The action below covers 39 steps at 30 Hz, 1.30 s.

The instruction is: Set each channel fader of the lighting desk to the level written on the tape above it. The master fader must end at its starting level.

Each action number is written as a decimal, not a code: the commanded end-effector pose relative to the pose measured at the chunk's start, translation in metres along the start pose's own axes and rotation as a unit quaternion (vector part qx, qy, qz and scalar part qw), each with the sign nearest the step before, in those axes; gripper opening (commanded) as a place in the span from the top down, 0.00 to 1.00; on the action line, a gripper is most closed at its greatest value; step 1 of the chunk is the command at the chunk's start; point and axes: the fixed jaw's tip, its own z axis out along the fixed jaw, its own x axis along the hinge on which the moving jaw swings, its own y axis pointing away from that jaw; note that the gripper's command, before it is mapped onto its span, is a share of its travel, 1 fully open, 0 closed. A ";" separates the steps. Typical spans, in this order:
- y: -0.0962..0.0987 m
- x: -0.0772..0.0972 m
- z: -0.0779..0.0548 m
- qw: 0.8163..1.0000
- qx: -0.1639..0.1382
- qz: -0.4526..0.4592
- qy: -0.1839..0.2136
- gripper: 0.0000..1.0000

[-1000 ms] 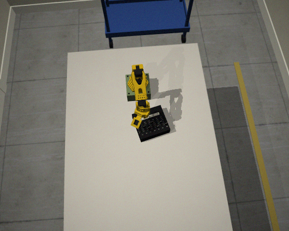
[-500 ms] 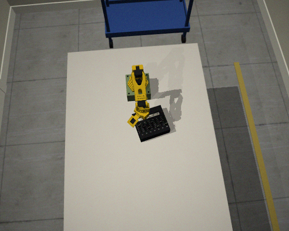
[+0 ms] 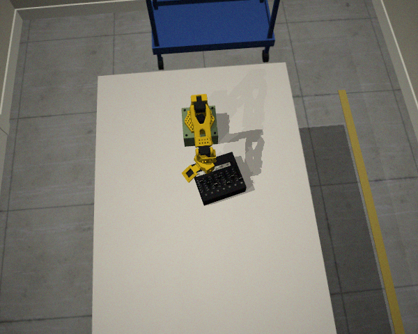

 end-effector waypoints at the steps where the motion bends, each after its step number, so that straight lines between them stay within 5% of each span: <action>1: 0.001 -0.003 0.002 1.000 -0.001 0.022 0.000 1.00; 39: 0.002 -0.005 0.002 0.998 -0.001 0.068 0.000 1.00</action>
